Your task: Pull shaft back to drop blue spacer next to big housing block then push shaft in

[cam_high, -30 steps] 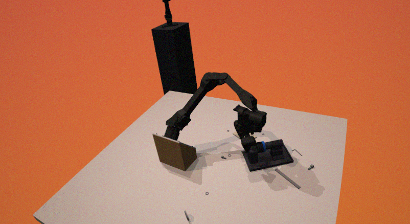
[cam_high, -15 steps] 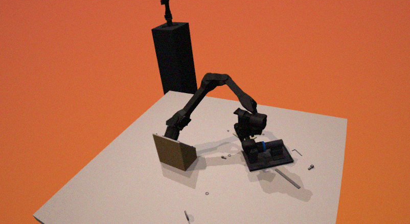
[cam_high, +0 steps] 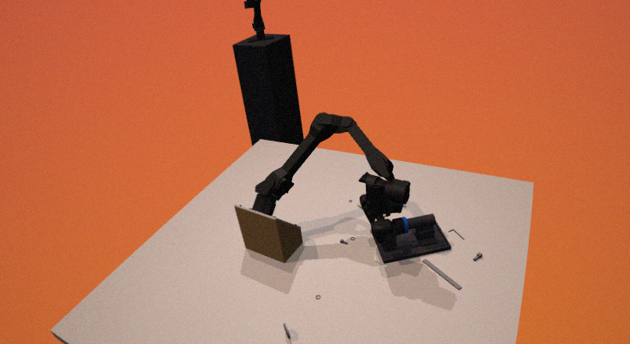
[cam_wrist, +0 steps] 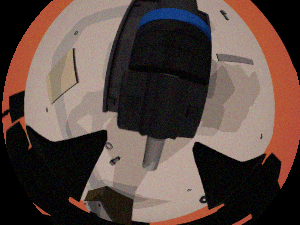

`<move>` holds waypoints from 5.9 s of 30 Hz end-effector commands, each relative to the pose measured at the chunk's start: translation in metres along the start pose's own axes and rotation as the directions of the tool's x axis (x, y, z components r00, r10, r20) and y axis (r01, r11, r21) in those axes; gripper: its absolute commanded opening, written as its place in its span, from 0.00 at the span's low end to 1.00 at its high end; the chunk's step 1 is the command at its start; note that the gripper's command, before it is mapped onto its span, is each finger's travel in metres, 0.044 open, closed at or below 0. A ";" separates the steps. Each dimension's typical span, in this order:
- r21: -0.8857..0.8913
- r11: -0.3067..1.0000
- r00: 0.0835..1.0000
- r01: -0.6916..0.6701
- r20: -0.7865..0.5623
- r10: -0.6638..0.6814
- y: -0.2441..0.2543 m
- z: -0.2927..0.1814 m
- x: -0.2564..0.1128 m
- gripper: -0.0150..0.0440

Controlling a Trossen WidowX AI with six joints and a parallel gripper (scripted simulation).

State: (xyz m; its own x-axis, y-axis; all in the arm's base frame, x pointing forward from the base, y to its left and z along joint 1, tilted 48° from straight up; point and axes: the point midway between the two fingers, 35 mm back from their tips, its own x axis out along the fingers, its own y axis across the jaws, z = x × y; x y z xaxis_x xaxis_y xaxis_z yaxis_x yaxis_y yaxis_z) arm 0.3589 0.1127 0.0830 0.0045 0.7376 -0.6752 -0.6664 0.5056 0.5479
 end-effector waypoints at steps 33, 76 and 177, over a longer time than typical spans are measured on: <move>0.007 1.000 1.000 -0.002 0.004 0.002 0.000 0.000 0.003 1.00; 0.003 1.000 1.000 -0.001 0.001 0.001 0.000 -0.001 0.020 0.25; 0.008 1.000 1.000 -0.003 0.003 0.003 0.000 -0.027 0.020 0.25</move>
State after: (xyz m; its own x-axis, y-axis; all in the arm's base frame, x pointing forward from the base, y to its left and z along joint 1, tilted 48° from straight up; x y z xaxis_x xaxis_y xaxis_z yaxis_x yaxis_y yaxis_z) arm 0.3399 0.1159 0.0566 0.0057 0.7408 -0.6717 -0.6578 0.5087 0.5554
